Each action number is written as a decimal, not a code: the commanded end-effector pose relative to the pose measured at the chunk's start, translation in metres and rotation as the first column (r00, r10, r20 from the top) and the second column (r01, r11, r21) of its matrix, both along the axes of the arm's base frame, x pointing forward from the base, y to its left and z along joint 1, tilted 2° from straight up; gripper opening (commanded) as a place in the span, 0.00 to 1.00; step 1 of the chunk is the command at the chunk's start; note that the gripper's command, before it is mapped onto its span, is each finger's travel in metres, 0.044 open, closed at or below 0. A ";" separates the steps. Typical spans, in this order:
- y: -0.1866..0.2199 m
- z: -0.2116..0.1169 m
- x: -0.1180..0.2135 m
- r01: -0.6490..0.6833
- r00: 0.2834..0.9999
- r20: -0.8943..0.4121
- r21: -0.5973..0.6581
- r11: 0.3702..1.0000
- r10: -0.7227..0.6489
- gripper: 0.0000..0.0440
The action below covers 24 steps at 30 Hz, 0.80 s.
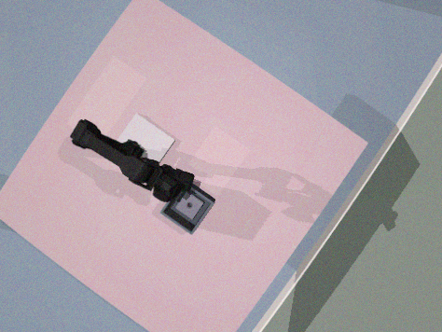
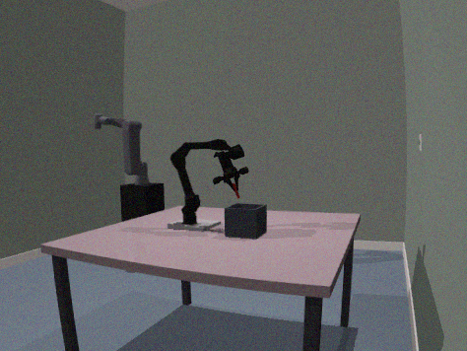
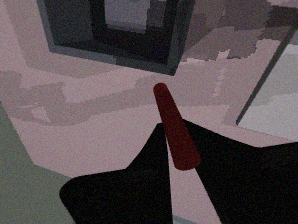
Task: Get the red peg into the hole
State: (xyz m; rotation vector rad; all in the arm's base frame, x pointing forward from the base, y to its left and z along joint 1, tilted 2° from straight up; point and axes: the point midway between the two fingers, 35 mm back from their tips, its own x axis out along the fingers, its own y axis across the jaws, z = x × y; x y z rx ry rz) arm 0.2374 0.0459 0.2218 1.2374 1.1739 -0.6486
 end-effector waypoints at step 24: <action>-0.073 -0.025 0.041 0.077 0.990 -0.115 -0.054 0.996 -0.083 0.00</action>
